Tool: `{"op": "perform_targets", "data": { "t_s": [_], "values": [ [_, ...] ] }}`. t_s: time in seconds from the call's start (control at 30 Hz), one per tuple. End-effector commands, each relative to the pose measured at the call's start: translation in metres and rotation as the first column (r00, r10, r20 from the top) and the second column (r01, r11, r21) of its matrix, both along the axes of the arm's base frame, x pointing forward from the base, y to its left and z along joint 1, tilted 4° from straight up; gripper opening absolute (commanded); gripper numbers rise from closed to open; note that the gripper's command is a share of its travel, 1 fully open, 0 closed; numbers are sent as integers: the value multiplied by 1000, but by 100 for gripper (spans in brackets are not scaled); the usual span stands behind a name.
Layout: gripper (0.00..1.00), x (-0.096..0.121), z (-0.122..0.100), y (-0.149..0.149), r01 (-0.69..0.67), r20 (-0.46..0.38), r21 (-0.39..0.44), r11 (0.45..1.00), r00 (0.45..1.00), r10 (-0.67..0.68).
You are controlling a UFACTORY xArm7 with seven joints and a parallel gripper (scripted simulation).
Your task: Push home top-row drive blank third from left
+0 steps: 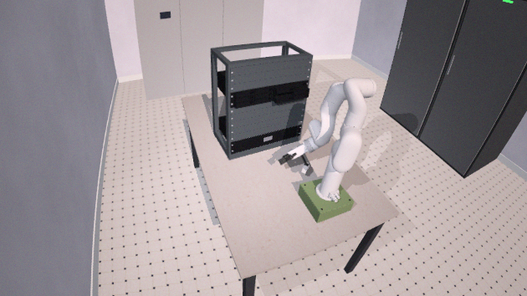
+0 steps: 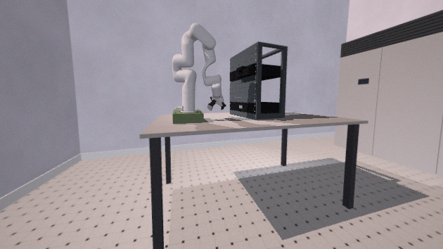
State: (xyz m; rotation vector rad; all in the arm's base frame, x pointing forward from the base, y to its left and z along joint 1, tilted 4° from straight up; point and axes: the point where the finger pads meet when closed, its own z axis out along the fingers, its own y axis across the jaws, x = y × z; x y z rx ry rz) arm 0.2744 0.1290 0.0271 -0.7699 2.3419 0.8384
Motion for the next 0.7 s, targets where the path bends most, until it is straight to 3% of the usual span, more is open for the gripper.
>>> {"op": "perform_targets", "data": {
  "t_s": [0.0, 0.23, 0.67],
  "values": [
    [100, 18, 0, -29, 128, 14, -82, 988, 992, -127],
    [100, 32, 7, -52, 233, 41, -125, 964, 972, -230],
    [100, 65, 47, -103, 504, 156, -141, 852, 861, -484]
  ]
}}
